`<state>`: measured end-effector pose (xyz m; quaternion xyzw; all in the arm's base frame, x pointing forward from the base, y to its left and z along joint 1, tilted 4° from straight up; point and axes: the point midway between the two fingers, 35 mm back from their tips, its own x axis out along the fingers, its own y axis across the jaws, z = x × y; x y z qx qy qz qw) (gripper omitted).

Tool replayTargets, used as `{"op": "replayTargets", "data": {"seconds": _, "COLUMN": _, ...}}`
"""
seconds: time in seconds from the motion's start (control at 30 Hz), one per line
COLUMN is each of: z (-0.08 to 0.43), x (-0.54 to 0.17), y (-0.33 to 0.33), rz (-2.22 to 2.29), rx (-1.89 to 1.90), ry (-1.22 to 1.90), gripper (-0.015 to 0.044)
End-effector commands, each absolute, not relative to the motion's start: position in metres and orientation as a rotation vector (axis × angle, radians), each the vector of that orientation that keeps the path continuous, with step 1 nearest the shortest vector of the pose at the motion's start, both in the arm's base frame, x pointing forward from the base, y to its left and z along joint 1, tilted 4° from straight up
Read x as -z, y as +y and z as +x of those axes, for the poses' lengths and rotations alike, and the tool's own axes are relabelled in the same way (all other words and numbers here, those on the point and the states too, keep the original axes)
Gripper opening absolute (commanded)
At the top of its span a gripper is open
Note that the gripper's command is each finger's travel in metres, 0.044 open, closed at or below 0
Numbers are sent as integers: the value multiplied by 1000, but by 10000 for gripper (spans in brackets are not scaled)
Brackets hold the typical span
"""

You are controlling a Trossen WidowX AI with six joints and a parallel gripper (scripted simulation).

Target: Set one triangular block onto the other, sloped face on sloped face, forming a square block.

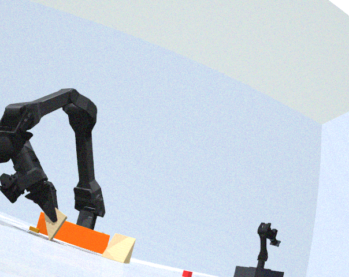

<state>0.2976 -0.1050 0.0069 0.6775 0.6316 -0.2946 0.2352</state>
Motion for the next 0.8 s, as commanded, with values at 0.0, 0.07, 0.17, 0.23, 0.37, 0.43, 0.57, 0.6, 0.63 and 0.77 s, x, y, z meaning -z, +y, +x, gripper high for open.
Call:
{"op": "replayTargets", "data": {"seconds": 0.0, "z": 298, "x": -9, "y": -104, "rz": 1850, "rx": 814, "ry": 1729, "gripper": 157}}
{"op": "replayTargets", "data": {"seconds": 0.07, "z": 298, "x": -9, "y": -104, "rz": 1850, "rx": 814, "ry": 1729, "gripper": 210}}
{"op": "replayTargets", "data": {"seconds": 0.17, "z": 298, "x": -9, "y": -104, "rz": 1850, "rx": 814, "ry": 1729, "gripper": 289}}
{"op": "replayTargets", "data": {"seconds": 0.23, "z": 298, "x": -9, "y": -104, "rz": 1850, "rx": 814, "ry": 1729, "gripper": 341}}
{"op": "replayTargets", "data": {"seconds": 0.37, "z": 298, "x": -9, "y": -104, "rz": 1850, "rx": 814, "ry": 1729, "gripper": 440}}
{"op": "replayTargets", "data": {"seconds": 0.43, "z": 298, "x": -9, "y": -104, "rz": 1850, "rx": 814, "ry": 1729, "gripper": 440}}
{"op": "replayTargets", "data": {"seconds": 0.57, "z": 298, "x": -9, "y": -104, "rz": 1850, "rx": 814, "ry": 1729, "gripper": 440}}
{"op": "replayTargets", "data": {"seconds": 0.6, "z": 298, "x": -9, "y": -104, "rz": 1850, "rx": 814, "ry": 1729, "gripper": 440}}
{"op": "replayTargets", "data": {"seconds": 0.63, "z": 298, "x": -9, "y": -104, "rz": 1850, "rx": 814, "ry": 1729, "gripper": 440}}
{"op": "replayTargets", "data": {"seconds": 0.77, "z": 301, "x": -29, "y": -104, "rz": 1862, "rx": 825, "ry": 1723, "gripper": 440}}
